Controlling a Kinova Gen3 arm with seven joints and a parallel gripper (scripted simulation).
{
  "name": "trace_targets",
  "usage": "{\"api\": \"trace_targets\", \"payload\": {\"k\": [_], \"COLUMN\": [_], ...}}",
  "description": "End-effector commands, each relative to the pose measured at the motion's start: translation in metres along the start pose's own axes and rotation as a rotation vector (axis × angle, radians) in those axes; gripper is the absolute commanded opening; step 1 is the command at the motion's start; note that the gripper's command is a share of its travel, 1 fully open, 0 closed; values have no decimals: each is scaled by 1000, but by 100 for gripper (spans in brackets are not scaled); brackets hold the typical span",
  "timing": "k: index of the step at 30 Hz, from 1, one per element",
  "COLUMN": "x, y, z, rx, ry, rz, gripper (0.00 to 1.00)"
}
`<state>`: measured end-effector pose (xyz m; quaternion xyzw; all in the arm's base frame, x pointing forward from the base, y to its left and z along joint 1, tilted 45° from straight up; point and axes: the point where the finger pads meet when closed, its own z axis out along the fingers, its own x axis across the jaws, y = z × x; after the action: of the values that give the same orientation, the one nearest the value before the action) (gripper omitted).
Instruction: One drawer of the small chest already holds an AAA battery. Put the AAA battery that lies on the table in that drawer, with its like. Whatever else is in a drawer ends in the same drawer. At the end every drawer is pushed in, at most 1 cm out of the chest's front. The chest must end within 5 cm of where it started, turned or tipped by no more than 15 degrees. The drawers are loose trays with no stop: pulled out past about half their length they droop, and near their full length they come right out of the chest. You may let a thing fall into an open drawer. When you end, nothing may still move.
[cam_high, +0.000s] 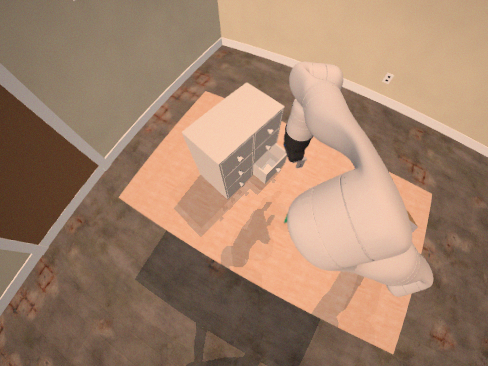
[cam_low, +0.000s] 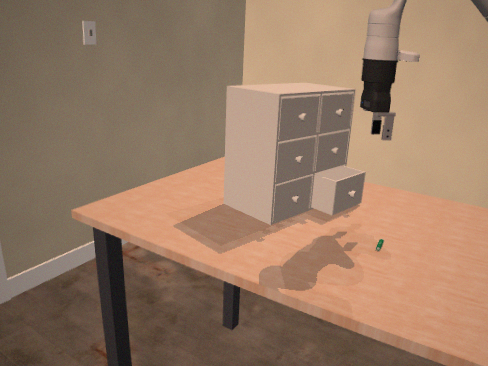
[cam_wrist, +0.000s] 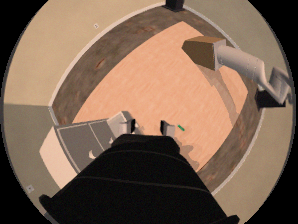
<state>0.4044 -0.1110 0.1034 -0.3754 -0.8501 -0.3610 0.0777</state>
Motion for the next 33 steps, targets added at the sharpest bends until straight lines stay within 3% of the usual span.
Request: {"api": "trace_targets", "payload": {"k": [1, 33], "x": [-1, -16], "y": [1, 12], "z": [0, 19], "rx": [-2, 3], "ry": [-3, -19], "rz": [-38, -581], "gripper": [100, 100]}}
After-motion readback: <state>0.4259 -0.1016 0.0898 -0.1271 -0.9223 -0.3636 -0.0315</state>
